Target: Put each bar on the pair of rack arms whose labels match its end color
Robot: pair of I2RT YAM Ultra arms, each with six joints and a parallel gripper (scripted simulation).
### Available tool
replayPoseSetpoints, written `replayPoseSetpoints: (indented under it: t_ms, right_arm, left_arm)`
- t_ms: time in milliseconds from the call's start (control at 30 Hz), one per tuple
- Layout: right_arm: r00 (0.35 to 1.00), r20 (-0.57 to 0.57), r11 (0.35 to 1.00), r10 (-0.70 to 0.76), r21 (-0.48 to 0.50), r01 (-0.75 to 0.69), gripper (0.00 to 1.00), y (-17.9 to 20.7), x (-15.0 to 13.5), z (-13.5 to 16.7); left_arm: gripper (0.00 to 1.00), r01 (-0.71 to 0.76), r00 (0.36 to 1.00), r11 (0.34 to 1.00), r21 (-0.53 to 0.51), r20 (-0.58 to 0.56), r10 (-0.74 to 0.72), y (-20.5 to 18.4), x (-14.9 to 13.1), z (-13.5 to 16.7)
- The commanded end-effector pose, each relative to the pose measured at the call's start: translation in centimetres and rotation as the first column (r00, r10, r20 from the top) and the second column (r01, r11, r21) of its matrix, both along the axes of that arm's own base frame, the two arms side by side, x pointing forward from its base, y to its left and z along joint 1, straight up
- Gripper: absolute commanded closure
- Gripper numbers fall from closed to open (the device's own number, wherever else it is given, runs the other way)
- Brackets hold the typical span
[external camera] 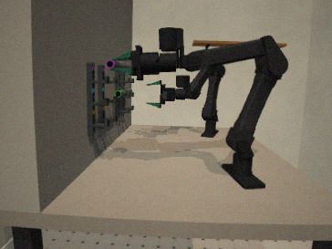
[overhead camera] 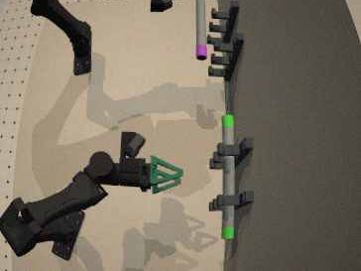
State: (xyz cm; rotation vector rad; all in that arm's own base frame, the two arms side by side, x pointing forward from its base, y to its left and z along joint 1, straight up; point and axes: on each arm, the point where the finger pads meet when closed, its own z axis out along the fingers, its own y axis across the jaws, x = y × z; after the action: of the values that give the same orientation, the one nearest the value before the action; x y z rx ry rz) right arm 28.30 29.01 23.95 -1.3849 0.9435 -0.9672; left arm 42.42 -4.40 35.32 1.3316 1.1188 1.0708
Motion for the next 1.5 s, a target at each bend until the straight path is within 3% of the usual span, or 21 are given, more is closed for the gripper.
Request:
replayPoseSetpoints:
  t_ms: [0, 667, 1467]
  right_arm:
    - [1.0, 0.008, 0.999, -0.002, 0.034, 0.002, 0.0, -0.5, 0.1, 0.8]
    - [1.0, 0.008, 0.999, -0.002, 0.034, 0.002, 0.0, -0.5, 0.1, 0.8]
    - [1.0, 0.008, 0.999, -0.002, 0.034, 0.002, 0.0, -0.5, 0.1, 0.8]
  left_arm:
    - [1.0, -0.003, 0.997, 0.999, -0.035, 0.076, 0.006, 0.5, -0.8, 2.3]
    - [1.0, -0.003, 0.997, 0.999, -0.036, 0.078, 0.006, 0.8, -0.8, 2.3]
    - [1.0, -0.003, 0.997, 0.999, -0.035, 0.081, 0.006, 0.4, 1.1, 2.3]
